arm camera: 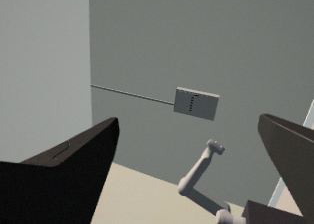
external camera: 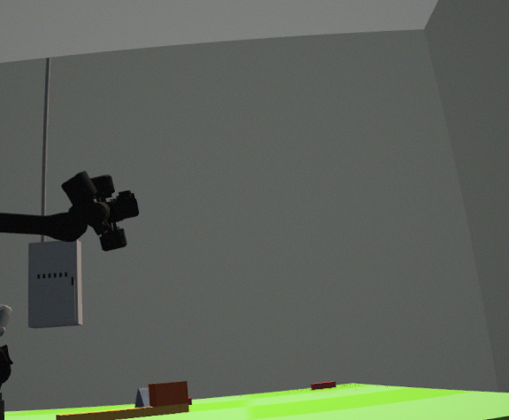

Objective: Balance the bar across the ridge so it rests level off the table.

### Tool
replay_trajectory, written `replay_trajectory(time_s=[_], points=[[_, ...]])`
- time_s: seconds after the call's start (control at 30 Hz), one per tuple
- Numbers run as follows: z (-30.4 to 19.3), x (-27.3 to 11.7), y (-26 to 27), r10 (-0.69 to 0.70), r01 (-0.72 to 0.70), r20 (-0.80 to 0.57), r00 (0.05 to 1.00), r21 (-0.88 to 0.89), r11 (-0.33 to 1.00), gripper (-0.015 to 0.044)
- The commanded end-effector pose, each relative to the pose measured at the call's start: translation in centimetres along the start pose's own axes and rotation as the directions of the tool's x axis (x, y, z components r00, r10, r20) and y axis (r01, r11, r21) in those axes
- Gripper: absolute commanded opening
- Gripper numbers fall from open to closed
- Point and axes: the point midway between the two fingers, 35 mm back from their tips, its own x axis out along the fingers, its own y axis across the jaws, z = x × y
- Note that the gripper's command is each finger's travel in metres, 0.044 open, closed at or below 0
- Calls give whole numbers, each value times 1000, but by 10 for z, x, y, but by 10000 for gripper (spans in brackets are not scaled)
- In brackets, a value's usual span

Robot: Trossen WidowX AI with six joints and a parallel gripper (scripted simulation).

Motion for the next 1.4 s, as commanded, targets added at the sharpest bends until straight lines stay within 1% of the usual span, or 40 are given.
replay_trajectory(time_s=[0.0,0.07,0.1,0.33,0.47,0.6,0.8,1.0,1.17,1.37], points=[[1,0,-1,-3,3,5,1000,5,1000,374],[12,-2,-7,-25,23,45,999,47,999,321],[20,-4,-13,-43,37,75,996,79,996,315],[73,-26,-51,-182,97,271,945,297,950,315],[90,-37,-65,-236,105,332,913,366,925,315],[113,-57,-87,-323,97,417,849,478,873,315],[143,-96,-122,-465,46,517,718,632,774,315],[162,-141,-155,-604,-46,570,557,748,662,315],[169,-182,-180,-711,-146,572,409,810,567,315],[167,-233,-206,-822,-283,524,225,842,459,315]])
